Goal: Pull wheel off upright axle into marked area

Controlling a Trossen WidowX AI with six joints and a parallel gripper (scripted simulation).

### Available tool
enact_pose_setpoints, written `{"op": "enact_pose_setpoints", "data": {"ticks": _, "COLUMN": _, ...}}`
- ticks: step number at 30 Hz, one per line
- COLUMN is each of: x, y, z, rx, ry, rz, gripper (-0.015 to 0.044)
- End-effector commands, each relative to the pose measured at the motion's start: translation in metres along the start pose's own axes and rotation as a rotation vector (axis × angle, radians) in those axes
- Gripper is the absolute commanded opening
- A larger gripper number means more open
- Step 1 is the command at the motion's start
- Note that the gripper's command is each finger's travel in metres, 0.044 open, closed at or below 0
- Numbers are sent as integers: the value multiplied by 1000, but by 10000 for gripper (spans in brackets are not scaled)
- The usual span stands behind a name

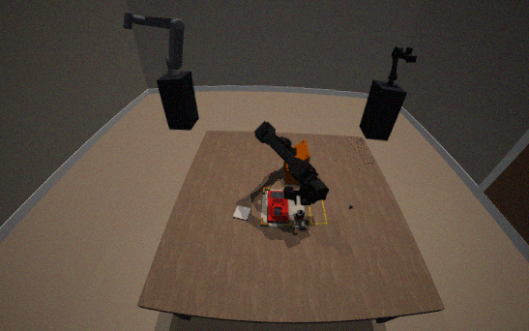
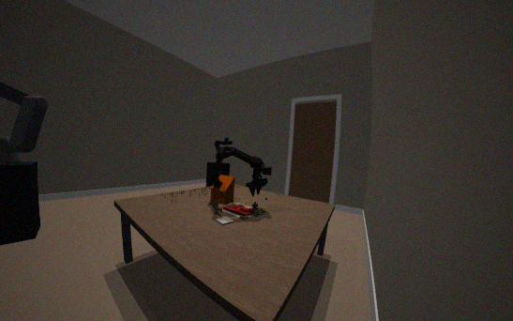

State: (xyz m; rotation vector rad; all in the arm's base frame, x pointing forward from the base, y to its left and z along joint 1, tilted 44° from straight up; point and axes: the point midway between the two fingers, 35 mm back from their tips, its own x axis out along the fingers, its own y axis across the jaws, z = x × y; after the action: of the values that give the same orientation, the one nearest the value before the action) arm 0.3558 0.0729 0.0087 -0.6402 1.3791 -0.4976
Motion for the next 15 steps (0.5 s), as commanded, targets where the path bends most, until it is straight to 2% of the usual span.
{"op": "enact_pose_setpoints", "data": {"ticks": 1, "x": 9, "y": 1, "z": 0, "rx": 5, "ry": 4, "rz": -4, "gripper": 300}}
{"op": "enact_pose_setpoints", "data": {"ticks": 9, "x": 70, "y": 0, "z": 1, "rx": 5, "ry": 4, "rz": -8, "gripper": 300}}
{"op": "enact_pose_setpoints", "data": {"ticks": 13, "x": 76, "y": 0, "z": 1, "rx": 5, "ry": 4, "rz": -9, "gripper": 300}}
{"op": "enact_pose_setpoints", "data": {"ticks": 15, "x": 73, "y": -1, "z": -1, "rx": 11, "ry": 16, "rz": -6, "gripper": 247}}
